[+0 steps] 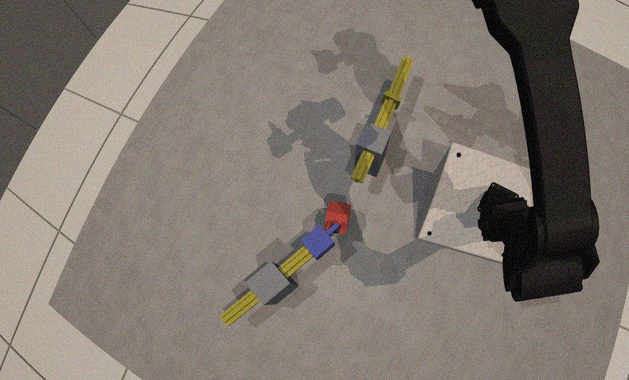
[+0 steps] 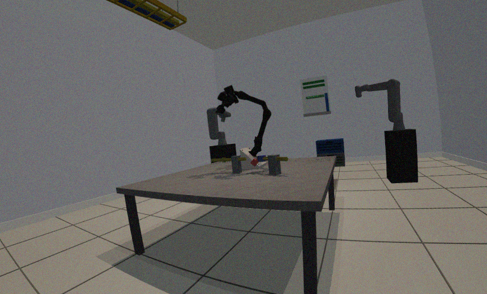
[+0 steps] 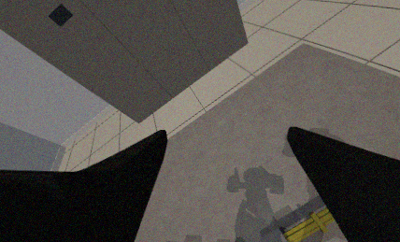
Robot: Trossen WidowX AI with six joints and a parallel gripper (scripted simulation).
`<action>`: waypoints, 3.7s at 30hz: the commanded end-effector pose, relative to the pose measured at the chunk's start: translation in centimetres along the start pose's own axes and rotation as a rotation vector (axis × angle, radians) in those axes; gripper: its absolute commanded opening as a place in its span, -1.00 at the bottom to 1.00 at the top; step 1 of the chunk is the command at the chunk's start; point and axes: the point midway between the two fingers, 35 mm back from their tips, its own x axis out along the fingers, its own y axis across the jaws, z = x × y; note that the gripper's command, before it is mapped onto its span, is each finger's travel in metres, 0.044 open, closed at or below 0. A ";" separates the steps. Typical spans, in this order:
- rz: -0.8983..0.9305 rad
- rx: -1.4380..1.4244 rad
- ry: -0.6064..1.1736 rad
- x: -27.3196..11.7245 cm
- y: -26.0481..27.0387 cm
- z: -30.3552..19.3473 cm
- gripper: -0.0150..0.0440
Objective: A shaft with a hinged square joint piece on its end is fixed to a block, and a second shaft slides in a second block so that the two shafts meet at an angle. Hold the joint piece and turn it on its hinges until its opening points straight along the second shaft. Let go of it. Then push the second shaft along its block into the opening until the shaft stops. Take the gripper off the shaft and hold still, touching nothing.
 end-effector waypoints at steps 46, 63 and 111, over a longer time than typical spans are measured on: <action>-0.125 -0.617 1.110 7.5 -0.1 -32.4 1.00; 0.182 -0.976 1.173 7.8 -0.5 -32.7 1.00; 1.165 -1.920 0.915 8.7 -1.5 -33.4 1.00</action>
